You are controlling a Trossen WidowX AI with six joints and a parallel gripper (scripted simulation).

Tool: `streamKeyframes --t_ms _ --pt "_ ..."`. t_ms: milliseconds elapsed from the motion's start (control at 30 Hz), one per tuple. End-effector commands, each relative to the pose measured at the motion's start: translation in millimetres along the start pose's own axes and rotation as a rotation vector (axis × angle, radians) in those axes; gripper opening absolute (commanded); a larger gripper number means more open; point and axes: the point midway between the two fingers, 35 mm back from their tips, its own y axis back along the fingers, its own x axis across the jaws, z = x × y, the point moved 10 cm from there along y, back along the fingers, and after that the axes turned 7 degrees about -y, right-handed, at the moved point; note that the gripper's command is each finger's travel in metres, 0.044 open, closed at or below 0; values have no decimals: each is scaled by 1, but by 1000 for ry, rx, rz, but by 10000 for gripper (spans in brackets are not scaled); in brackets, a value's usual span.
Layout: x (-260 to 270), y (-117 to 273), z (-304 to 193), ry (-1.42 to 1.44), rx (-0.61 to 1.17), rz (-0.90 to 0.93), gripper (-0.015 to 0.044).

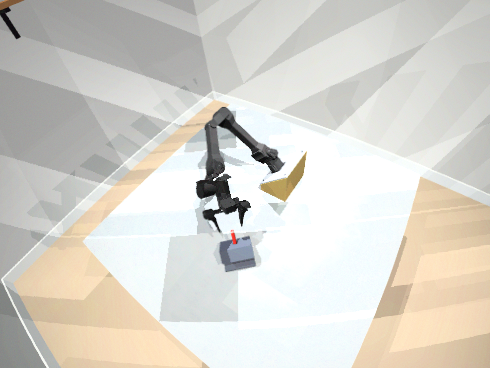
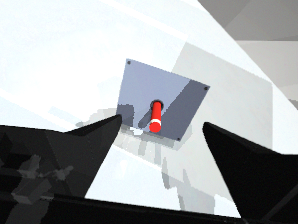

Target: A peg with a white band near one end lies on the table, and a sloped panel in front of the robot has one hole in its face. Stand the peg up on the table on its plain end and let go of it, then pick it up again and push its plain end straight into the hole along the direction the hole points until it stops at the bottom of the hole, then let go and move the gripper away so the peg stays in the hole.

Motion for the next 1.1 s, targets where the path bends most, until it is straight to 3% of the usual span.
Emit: streamKeyframes --t_ms 0,1067 --pt "0 6 0 -1 3 -1 440" --pt "0 50 1 0 -1 0 440"
